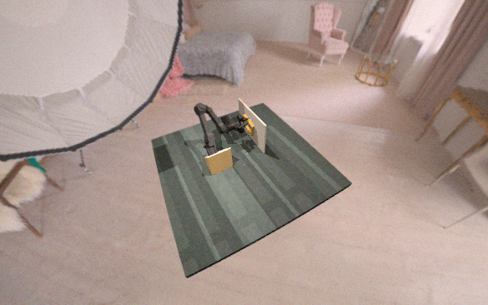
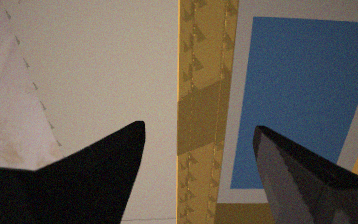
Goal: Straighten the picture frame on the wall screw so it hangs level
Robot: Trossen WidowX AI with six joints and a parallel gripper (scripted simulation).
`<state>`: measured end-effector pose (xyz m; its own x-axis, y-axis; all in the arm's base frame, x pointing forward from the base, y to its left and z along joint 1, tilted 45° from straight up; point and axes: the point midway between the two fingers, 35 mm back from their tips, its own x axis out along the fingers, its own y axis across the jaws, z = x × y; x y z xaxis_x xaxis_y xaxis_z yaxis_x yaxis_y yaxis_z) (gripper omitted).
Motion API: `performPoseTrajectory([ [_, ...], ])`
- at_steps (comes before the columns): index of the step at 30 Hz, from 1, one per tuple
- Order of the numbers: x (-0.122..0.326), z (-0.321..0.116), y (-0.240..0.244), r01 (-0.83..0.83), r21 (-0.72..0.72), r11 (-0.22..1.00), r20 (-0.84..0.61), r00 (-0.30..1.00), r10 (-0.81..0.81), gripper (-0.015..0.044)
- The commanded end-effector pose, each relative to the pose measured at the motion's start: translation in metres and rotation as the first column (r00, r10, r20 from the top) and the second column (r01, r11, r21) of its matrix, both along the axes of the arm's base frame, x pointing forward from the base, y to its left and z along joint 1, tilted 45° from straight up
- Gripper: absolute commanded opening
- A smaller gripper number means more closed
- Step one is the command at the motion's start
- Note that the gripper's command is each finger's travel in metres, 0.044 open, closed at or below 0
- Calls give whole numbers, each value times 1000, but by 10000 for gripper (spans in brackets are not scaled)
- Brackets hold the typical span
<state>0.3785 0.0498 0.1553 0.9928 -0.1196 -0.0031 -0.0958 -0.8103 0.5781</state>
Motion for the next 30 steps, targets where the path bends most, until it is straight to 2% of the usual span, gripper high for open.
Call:
performPoseTrajectory([
  [1,0,1,1,-5,-4,1000,2,1000,5,260],
  [21,1,1,1,-5,-3,1000,2,1000,5,260],
  [28,1,1,1,-5,-3,1000,2,1000,5,76],
  [30,1,1,1,-5,-3,1000,2,1000,5,63],
])
